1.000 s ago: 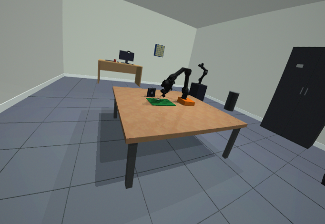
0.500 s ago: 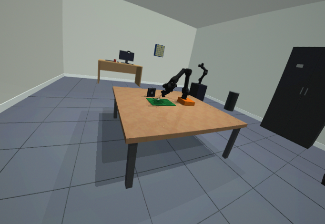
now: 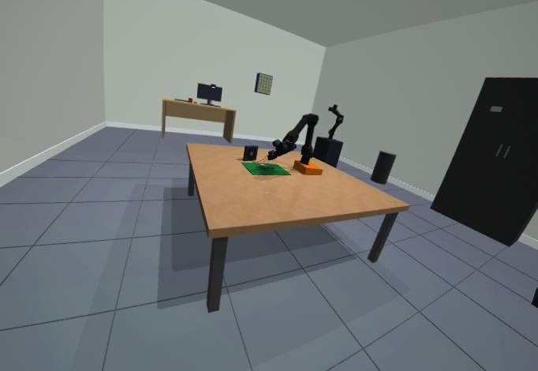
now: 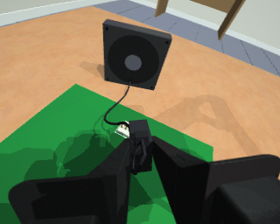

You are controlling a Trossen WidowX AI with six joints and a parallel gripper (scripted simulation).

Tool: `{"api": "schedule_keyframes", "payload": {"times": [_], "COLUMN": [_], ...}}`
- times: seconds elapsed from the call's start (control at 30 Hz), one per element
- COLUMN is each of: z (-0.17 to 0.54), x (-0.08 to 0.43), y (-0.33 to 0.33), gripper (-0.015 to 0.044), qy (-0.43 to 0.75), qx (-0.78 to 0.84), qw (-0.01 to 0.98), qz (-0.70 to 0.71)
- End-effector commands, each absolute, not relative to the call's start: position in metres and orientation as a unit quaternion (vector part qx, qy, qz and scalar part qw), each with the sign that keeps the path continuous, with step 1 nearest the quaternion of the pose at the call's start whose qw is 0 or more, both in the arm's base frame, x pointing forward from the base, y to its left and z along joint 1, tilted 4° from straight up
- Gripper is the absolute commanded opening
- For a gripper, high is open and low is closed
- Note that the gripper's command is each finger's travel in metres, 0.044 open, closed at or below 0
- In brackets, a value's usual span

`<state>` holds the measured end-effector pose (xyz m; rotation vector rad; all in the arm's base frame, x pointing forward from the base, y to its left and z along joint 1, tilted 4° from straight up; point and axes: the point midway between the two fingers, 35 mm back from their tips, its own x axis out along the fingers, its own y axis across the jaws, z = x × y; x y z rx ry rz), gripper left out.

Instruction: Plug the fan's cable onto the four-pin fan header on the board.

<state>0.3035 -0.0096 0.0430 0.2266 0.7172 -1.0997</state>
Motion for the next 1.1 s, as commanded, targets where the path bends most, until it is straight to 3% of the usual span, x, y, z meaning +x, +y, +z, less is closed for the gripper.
{"api": "schedule_keyframes", "payload": {"times": [0.0,1.07], "z": [0.043,0.061], "x": [0.301,0.290], "y": [-0.009,0.012], "gripper": [0.0000,0.0000], "qy": [0.306,0.106], "qx": [0.096,0.056], "qw": [0.797,0.869], "qz": [-0.513,-0.480]}}
